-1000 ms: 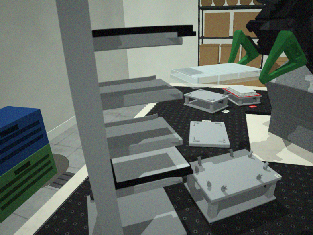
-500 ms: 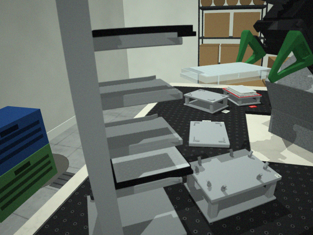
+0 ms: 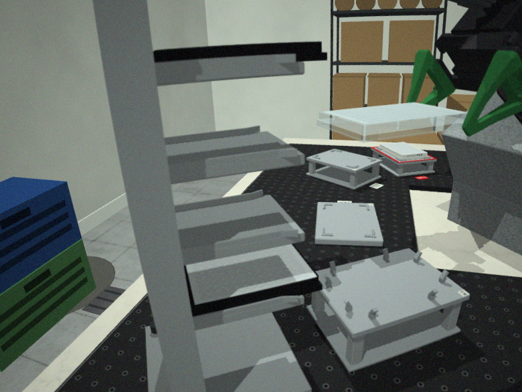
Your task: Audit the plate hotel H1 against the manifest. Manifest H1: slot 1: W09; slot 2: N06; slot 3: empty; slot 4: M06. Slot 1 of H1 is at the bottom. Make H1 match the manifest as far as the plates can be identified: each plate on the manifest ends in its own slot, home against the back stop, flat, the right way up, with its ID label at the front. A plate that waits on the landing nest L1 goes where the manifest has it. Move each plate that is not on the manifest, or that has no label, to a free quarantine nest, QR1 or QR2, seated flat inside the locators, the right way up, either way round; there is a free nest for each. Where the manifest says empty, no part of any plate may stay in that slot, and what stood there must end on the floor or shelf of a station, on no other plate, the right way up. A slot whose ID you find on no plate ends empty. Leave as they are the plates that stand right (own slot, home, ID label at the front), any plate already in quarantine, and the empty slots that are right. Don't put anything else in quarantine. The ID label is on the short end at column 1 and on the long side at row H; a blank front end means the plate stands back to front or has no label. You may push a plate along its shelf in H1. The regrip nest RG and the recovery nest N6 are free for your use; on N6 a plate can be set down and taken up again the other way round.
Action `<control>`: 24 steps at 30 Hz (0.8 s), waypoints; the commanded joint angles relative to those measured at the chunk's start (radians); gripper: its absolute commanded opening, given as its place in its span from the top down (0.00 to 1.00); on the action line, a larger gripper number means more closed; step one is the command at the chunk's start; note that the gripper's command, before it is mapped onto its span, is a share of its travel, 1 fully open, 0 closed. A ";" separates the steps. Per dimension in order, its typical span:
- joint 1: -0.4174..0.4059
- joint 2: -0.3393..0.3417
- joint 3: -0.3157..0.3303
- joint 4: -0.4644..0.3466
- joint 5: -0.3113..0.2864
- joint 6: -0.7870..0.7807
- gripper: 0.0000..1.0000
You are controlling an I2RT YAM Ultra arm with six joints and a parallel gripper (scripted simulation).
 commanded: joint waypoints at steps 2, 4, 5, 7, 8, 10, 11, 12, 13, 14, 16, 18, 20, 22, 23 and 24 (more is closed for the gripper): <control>0.013 -0.027 -0.022 -0.011 0.030 0.014 0.14; -0.008 0.012 -0.032 0.028 0.028 0.013 0.14; -0.011 0.018 -0.038 0.038 0.025 0.007 0.14; -0.018 0.029 -0.048 0.061 0.014 -0.001 0.14; -0.021 0.035 -0.052 0.072 0.005 -0.002 0.14; -0.027 0.048 -0.060 0.094 -0.002 -0.005 0.14; -0.030 0.055 -0.064 0.104 -0.004 -0.006 0.14; -0.033 0.060 -0.067 0.114 -0.006 -0.007 0.14; -0.035 0.066 -0.070 0.123 -0.009 -0.008 0.14; -0.037 0.071 -0.073 0.132 -0.011 -0.009 0.14; -0.042 0.081 -0.079 0.150 -0.015 -0.011 0.14; -0.042 0.081 -0.079 0.150 -0.015 -0.011 0.14; -0.043 0.092 -0.086 0.168 -0.019 -0.013 0.14; -0.049 0.101 -0.092 0.185 -0.022 -0.015 0.14; -0.052 0.107 -0.095 0.194 -0.024 -0.016 0.14; -0.054 0.113 -0.099 0.204 -0.026 -0.017 0.14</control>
